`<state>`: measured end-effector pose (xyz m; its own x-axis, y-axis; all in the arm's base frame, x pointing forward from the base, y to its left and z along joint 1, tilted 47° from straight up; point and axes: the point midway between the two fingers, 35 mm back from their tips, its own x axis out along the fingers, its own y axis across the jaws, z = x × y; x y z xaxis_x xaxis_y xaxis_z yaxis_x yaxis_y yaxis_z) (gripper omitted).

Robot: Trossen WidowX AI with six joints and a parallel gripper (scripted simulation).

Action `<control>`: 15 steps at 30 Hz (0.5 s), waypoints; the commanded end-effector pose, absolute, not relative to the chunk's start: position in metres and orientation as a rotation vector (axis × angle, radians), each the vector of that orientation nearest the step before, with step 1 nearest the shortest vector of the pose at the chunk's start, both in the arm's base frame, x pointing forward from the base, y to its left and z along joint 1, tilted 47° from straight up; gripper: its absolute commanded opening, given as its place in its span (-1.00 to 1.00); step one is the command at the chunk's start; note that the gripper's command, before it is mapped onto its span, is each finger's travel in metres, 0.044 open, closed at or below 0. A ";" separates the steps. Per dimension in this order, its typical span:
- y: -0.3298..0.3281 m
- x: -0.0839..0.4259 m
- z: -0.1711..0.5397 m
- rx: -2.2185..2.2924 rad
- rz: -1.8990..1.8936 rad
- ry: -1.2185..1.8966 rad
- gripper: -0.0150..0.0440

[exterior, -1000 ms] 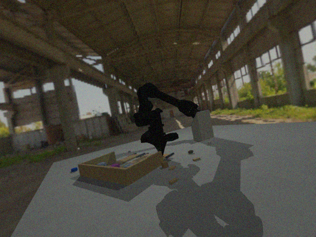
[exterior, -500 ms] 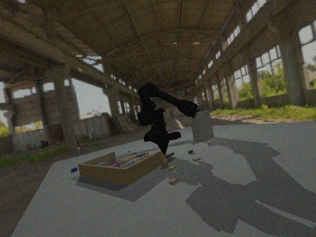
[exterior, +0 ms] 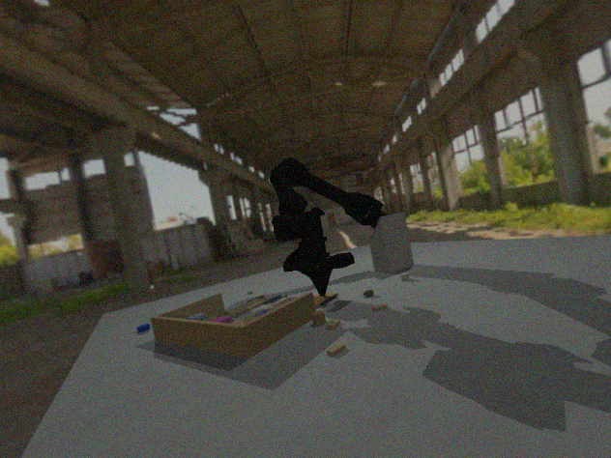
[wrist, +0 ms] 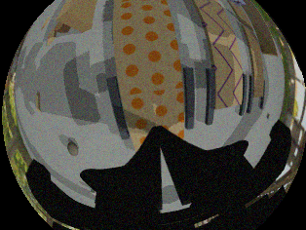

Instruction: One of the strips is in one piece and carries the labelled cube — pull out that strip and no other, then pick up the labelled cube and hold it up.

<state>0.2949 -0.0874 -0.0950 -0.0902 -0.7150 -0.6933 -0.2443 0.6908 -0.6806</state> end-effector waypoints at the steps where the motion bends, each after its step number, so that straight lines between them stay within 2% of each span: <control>1: -0.092 0.282 -0.095 -0.791 -0.473 1.680 -0.49; 15: -0.095 0.261 -0.090 -0.792 -0.473 1.681 -0.49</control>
<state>0.2742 -0.0896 -0.0899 -0.0878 -0.7151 -0.6935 -0.2443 0.6904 -0.6809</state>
